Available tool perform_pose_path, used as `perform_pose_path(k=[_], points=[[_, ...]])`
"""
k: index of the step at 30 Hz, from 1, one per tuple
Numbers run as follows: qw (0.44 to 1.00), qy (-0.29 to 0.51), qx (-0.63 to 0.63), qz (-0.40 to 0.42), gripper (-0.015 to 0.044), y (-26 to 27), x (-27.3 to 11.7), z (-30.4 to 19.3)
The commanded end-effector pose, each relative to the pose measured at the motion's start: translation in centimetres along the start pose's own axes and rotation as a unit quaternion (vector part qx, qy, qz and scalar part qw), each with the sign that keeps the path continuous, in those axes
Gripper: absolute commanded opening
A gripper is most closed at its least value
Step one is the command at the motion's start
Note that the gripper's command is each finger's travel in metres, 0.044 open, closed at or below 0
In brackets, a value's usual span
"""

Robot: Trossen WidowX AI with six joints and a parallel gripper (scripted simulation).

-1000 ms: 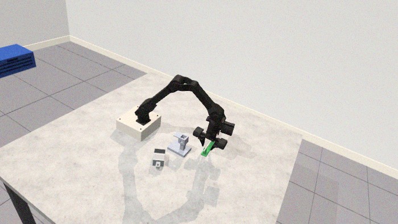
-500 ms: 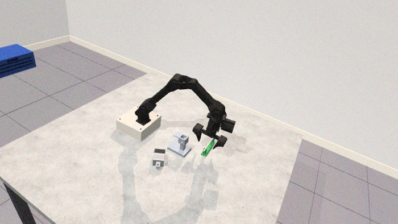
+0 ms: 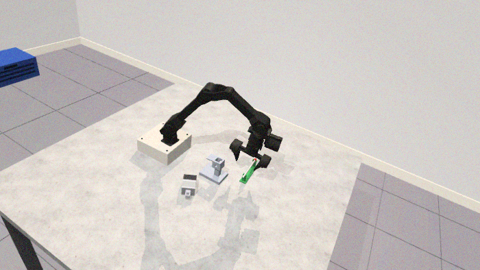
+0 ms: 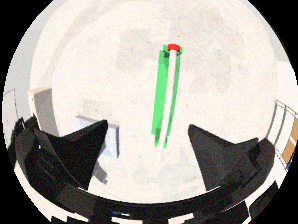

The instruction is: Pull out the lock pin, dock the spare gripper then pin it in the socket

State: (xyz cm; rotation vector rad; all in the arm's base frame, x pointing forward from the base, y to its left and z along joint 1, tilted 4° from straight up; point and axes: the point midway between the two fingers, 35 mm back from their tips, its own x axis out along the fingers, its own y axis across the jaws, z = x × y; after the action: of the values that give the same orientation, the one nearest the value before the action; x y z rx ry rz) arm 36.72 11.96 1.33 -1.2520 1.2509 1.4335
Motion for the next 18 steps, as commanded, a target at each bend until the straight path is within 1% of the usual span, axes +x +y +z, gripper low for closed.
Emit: perform_pose_path(k=[1, 18], points=[[1.0, 0.0, 0.0, -0.001, 0.044, 0.1, -1.0, 0.1], [1.0, 0.003, -0.001, 0.016, 0.044, 1.0, -3.9, 0.2]])
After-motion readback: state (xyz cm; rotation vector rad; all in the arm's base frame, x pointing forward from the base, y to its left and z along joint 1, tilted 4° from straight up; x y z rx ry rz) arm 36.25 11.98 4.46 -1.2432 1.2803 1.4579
